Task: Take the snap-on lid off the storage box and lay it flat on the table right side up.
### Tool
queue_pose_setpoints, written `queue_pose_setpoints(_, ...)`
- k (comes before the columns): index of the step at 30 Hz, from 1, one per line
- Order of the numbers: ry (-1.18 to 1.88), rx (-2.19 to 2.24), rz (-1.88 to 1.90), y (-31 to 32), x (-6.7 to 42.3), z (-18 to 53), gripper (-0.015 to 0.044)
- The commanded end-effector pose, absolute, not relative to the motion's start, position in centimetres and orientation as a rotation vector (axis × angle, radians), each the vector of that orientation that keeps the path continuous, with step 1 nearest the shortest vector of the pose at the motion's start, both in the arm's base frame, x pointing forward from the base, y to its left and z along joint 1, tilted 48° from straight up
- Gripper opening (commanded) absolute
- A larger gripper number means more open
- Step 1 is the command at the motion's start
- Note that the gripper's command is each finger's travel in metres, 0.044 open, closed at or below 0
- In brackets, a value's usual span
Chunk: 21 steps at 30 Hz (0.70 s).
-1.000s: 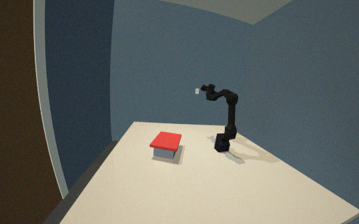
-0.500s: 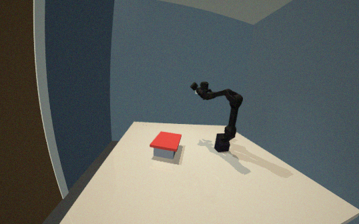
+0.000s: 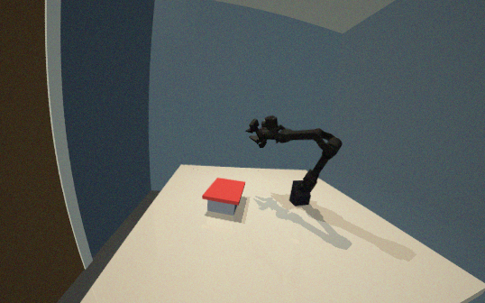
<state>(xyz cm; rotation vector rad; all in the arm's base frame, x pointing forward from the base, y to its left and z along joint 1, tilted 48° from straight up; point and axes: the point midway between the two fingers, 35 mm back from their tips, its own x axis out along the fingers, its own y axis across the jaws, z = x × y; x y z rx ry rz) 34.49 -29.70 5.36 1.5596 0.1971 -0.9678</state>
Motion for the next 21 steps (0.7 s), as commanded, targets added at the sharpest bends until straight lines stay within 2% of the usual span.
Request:
queue_pose_setpoints(1, 0.283, 1.729, -0.887, -24.2, 35.4, 6.1, 0.0235)
queue_pose_setpoints(9, 0.578, 2.103, -0.745, -10.8, 35.0, 8.1, 0.0235)
queue_pose_setpoints(15, 0.782, 2.277, -0.723, -4.2, 32.9, 9.1, 0.0235)
queue_pose_setpoints(21, 0.816, 2.301, -0.724, -3.2, 32.5, 9.2, 0.0235)
